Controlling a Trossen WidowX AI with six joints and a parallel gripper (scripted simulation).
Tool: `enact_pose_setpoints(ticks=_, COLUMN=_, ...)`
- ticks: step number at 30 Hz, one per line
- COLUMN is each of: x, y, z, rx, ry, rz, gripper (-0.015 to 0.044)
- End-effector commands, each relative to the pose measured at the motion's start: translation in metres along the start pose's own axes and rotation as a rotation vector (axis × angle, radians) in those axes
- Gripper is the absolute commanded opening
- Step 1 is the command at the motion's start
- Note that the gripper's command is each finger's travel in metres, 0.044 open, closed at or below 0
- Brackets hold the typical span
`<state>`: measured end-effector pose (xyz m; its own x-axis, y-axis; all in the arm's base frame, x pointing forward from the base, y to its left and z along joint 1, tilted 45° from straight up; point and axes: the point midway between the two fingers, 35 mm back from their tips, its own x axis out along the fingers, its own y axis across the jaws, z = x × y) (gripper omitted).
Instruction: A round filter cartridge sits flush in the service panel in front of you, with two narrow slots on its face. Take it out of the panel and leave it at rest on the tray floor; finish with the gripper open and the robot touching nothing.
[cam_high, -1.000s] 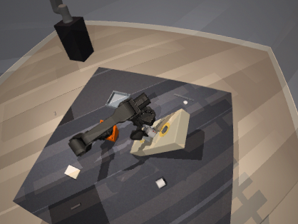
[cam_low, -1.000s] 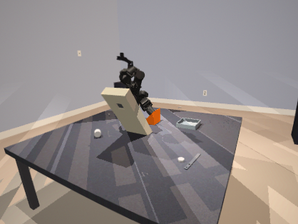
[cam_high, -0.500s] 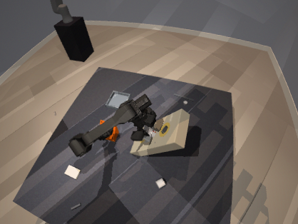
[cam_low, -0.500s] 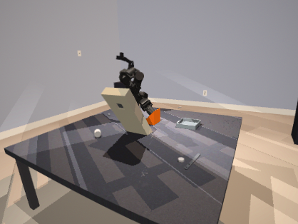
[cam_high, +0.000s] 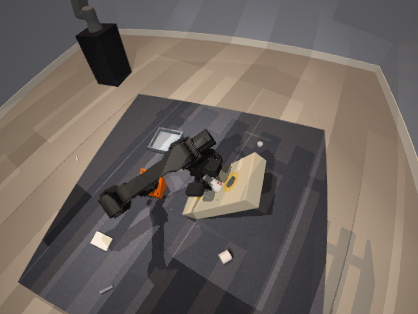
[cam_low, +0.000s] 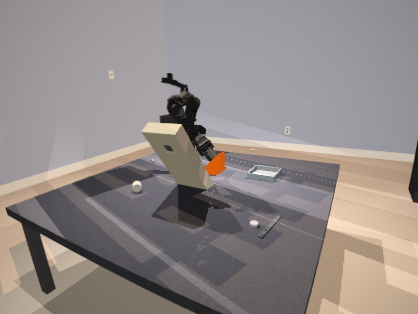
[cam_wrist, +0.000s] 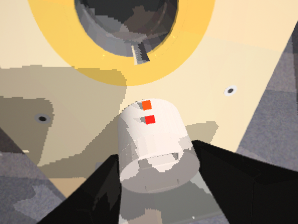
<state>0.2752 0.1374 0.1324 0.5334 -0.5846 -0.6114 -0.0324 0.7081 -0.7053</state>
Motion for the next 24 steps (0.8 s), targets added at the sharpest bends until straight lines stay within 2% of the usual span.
enact_pose_setpoints(ticks=1, x=-0.015, y=0.003, z=0.005, rx=-0.020, ry=-0.012, rz=0.010, gripper=0.0000)
enact_pose_setpoints(ticks=13, x=-0.087, y=0.001, z=0.006, rx=-0.133, ry=-0.064, rz=0.047, gripper=0.0000)
enact_pose_setpoints(ticks=24, x=-0.087, y=0.038, z=0.010, rx=-0.078, ry=-0.036, rz=0.034, gripper=0.0000)
